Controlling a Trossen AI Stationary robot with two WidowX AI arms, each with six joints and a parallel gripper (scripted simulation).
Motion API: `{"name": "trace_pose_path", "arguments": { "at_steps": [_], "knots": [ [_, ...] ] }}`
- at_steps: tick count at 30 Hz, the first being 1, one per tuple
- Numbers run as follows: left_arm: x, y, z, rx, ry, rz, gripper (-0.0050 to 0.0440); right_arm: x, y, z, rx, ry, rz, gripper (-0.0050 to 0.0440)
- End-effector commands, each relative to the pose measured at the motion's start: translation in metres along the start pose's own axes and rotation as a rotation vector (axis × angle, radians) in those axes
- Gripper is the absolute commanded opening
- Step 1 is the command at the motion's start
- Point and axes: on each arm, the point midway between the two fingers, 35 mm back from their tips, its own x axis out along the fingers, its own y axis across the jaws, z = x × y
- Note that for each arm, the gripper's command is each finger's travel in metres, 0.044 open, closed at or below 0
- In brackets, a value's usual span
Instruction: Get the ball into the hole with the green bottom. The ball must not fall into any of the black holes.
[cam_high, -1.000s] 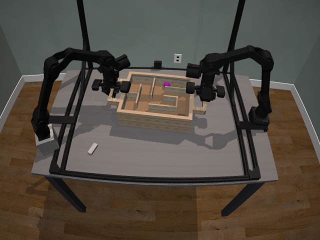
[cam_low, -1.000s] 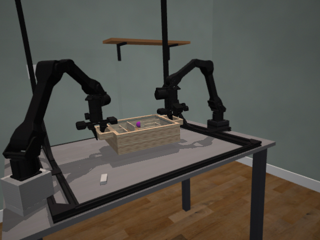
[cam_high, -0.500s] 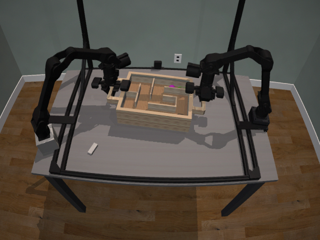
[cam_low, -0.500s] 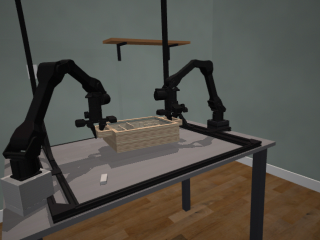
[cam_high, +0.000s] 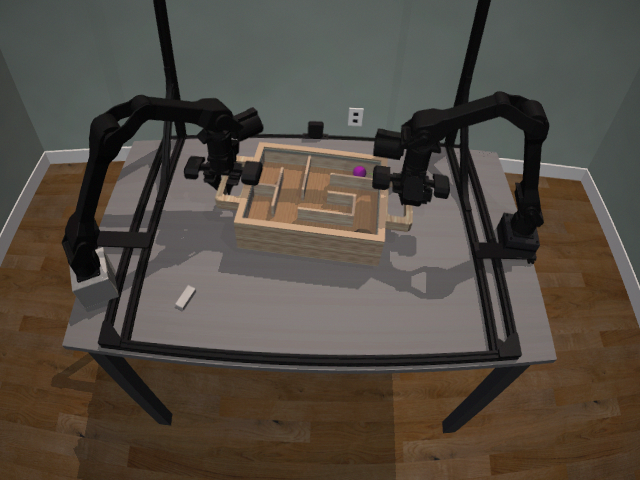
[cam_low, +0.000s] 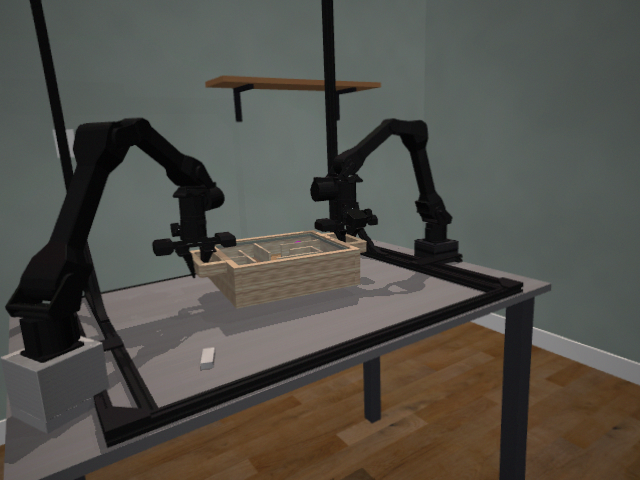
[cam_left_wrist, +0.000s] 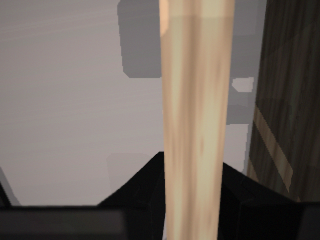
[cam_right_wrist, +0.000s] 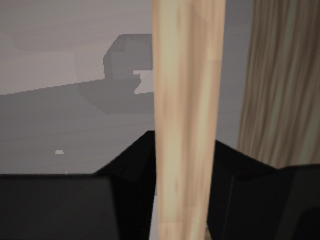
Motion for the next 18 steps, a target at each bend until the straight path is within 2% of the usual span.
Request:
{"name": "trace_pose_path", "arguments": {
  "at_steps": [1,10,18],
  "knots": [
    [-0.007,-0.003,-0.002,-0.001,-0.029,0.005,0.0020,0.001,0.004,0.002,-0.002,0.025,-0.017,0.0020],
    [-0.012,-0.004,-0.004,-0.001,-0.061,0.029,0.0020,0.006,0.004,0.004,-0.002,0.057,-0.041,0.0020],
    [-0.017,-0.005,-0.001,-0.002,0.007,0.047,0.0020,0.010,0.005,0.001,-0.003,-0.012,-0.058,0.0020]
  ]
}}
